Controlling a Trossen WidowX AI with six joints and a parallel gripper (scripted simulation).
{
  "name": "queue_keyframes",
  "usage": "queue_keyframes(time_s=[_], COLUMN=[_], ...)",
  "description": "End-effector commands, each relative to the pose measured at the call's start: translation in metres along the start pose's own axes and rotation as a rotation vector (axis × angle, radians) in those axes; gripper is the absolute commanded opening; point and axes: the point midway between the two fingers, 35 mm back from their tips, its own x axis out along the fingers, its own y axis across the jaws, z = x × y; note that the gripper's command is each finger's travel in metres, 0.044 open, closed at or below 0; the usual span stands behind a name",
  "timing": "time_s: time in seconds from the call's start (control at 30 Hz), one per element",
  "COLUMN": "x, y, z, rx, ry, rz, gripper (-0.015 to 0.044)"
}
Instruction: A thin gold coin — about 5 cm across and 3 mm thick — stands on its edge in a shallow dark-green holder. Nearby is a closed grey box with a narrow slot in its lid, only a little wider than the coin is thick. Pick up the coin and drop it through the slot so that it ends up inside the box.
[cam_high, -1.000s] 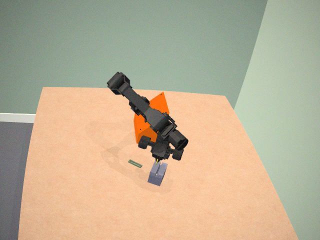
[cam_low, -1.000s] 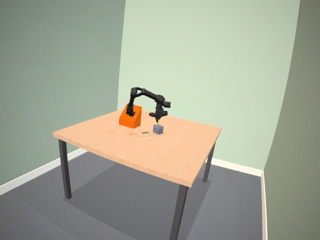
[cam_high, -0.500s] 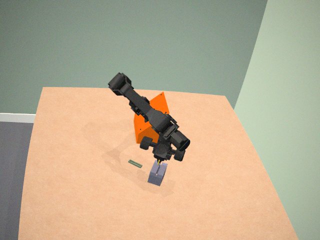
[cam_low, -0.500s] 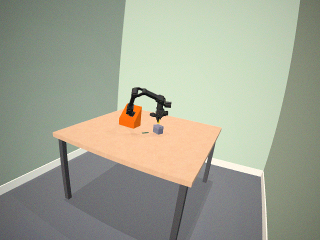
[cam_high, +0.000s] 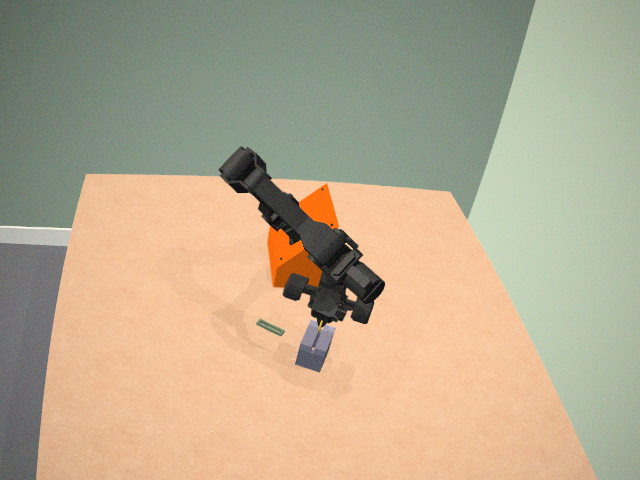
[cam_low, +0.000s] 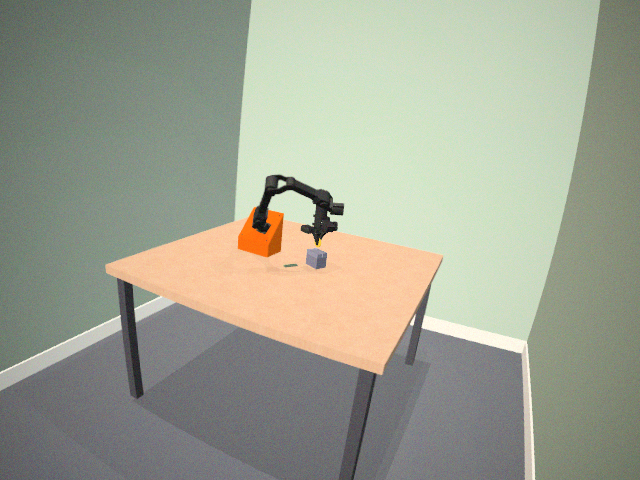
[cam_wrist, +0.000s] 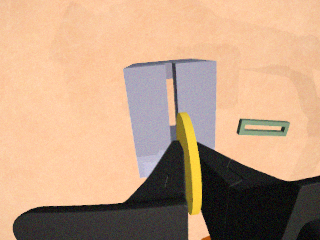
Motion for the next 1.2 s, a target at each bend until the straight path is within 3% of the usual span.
queue_keyframes(time_s=[0.0, 1.17], x=[-0.0024, 0.0046], y=[0.0029, -0.0001], z=[0.0023, 0.0007], rx=[0.009, -0.004], ry=[0.001, -0.003], rz=[0.005, 0.006], gripper=[0.0000, 0.0000])
